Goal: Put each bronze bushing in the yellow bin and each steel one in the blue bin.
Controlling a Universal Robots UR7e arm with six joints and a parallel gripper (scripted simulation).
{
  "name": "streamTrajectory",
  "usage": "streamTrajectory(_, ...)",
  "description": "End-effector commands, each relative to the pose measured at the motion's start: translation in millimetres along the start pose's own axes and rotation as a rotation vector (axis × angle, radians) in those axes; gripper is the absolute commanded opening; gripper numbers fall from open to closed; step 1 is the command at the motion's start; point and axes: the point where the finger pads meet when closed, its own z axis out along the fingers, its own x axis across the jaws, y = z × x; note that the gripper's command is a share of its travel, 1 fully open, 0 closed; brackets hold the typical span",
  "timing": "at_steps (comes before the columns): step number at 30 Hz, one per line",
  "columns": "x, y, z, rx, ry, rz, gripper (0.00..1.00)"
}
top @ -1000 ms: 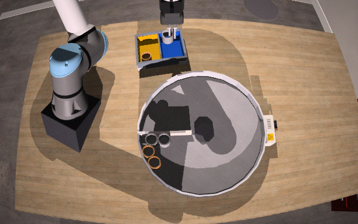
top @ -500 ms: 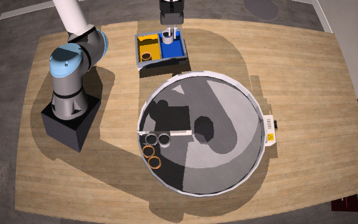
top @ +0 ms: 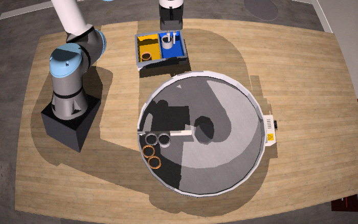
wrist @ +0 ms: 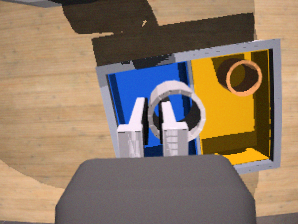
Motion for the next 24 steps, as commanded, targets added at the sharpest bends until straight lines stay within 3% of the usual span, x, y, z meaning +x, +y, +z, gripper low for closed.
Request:
streamTrajectory(1,-2.6,-0.5,16.6,0.004,-0.004,0.002,0.00)
streamTrajectory(6,-2.7,-0.6,41.4,0.004,-0.004,0.002,0.00)
streamTrajectory(24,-2.7,-0.6,41.4,0.004,-0.004,0.002,0.00)
